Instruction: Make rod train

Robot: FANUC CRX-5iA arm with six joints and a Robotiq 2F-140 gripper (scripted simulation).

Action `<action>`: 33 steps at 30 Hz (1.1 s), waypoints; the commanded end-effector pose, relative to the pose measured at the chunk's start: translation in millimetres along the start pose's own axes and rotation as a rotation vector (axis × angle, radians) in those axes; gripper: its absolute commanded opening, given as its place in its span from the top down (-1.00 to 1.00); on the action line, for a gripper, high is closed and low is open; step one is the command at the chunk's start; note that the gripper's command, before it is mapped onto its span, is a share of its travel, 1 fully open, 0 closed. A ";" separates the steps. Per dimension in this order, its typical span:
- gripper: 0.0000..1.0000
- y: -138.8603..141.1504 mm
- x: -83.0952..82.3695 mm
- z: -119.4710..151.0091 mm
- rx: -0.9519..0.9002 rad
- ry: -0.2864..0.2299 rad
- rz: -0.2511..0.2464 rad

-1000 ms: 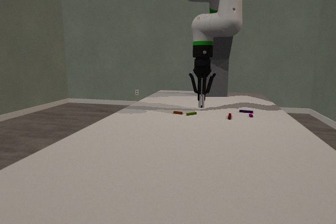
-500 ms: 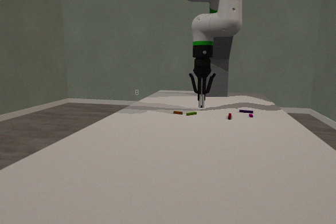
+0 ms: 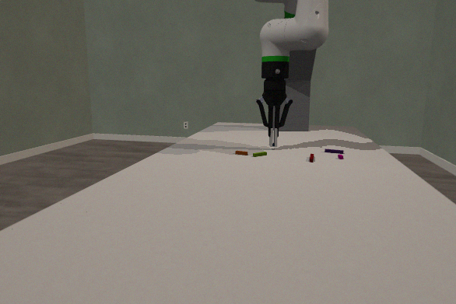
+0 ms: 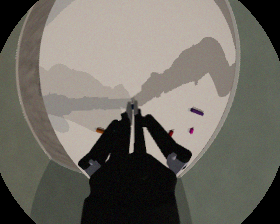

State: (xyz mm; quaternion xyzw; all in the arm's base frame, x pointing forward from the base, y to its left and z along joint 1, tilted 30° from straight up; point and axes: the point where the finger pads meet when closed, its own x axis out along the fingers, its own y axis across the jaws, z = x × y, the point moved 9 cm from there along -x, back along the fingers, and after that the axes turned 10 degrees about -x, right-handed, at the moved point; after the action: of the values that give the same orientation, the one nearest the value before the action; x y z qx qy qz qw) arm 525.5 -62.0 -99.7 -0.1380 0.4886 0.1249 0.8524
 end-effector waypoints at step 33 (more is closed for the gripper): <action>0.94 -0.1 11.0 0.0 0.000 0.000 0.000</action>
State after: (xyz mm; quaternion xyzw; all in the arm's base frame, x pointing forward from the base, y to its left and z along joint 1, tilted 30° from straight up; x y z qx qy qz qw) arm 531.0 -61.2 -109.3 -0.1380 0.4885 0.1249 0.8525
